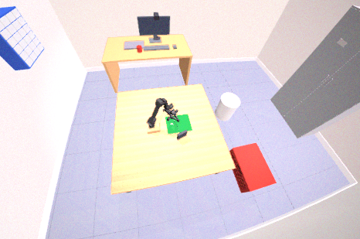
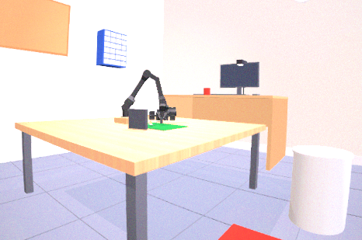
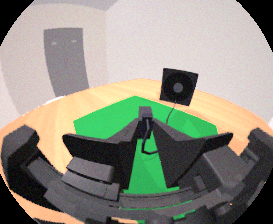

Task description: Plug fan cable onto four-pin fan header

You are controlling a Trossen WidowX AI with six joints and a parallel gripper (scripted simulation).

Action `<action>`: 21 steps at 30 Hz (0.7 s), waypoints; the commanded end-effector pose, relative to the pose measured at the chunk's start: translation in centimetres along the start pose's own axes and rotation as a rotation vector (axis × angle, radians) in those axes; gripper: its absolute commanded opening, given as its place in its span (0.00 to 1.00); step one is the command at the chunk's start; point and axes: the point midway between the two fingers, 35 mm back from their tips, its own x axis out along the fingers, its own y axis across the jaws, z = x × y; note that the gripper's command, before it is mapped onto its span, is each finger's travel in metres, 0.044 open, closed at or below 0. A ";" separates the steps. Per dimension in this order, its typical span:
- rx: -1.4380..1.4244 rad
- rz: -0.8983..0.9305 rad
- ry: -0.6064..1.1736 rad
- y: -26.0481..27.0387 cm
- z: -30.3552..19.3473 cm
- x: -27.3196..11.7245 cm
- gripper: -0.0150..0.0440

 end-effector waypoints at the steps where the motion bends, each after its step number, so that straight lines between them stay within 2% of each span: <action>1: -0.006 0.000 0.000 0.0 -0.4 0.1 0.25; 21: 0.000 0.000 0.000 0.0 -1.1 0.2 0.25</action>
